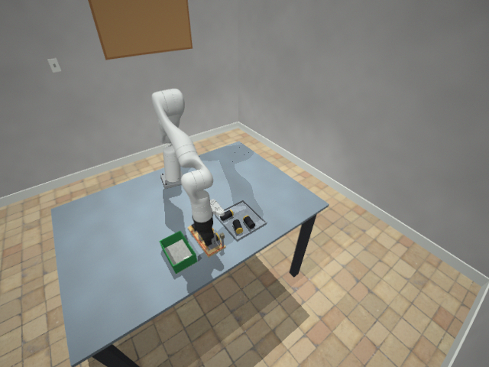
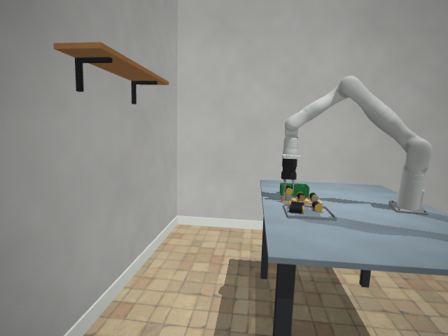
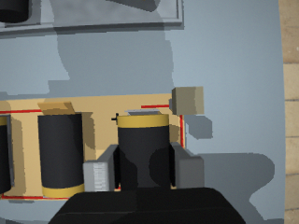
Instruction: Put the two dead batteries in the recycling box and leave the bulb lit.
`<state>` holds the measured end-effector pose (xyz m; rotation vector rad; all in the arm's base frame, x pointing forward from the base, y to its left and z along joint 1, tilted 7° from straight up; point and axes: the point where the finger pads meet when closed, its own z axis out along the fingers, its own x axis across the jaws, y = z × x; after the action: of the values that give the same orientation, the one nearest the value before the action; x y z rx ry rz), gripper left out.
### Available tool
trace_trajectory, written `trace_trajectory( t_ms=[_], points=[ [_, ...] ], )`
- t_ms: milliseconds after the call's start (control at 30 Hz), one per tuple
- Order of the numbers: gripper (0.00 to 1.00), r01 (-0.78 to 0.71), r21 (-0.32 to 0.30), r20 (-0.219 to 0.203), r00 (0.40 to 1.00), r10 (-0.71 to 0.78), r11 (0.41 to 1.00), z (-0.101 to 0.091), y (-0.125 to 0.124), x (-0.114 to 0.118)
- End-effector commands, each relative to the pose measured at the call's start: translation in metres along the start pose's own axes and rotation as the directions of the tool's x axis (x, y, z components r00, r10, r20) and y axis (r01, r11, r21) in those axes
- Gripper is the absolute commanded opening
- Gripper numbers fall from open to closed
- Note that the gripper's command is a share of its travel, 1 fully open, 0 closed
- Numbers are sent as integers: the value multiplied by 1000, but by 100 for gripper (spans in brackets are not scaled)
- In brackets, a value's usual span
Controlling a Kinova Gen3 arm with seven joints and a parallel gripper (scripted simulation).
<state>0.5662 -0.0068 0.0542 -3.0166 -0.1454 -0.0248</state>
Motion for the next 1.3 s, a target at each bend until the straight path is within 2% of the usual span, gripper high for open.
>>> trace_trajectory(
  t_ms=[0,567,1233,1267],
  points=[
    [57,0,0,0,1000,0,1000,2,0,0],
    [57,0,0,0,1000,0,1000,26,0,0],
    [57,0,0,0,1000,0,1000,28,0,0],
    [90,0,0,0,1000,0,1000,28,0,0]
  ],
)
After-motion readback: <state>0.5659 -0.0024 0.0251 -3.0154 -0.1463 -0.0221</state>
